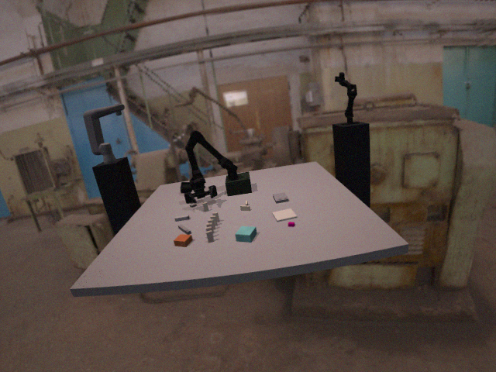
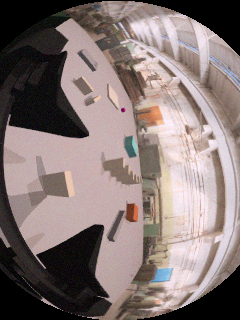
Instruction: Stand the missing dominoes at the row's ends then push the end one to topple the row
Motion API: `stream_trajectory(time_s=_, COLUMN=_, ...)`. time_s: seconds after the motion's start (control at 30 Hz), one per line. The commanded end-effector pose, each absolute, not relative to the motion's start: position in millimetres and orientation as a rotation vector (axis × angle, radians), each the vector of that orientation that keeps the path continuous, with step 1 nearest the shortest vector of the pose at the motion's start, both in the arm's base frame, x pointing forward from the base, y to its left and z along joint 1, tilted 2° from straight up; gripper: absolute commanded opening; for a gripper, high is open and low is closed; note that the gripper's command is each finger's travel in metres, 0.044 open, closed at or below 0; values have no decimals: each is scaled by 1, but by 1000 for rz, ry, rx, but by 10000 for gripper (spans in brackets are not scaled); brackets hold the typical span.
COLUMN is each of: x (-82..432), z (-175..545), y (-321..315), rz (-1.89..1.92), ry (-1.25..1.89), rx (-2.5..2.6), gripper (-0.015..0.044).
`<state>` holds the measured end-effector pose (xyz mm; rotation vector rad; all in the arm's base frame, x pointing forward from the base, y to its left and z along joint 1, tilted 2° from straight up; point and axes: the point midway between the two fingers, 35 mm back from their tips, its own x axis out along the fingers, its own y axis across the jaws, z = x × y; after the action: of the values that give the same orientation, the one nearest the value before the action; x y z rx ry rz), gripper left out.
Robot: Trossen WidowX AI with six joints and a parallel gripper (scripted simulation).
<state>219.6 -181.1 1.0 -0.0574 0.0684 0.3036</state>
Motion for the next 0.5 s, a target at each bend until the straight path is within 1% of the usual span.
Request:
stream_trajectory(time_s=0.0, x=218, z=27, y=-179, rz=303, ry=65, rx=-68, gripper=440)
stream_trajectory(time_s=0.13, x=218, z=28, y=-178, rz=303, ry=65, rx=-68, gripper=440)
stream_trajectory(time_s=0.2, x=224, z=24, y=-180, rz=313, ry=126, rx=-53, gripper=440)
stream_trajectory(time_s=0.33, x=252, z=7, y=-182, rz=350, ry=494, rx=0, gripper=440)
stream_trajectory(time_s=0.47, x=263, z=7, y=-178, rz=348, ry=880, rx=-18, gripper=440)
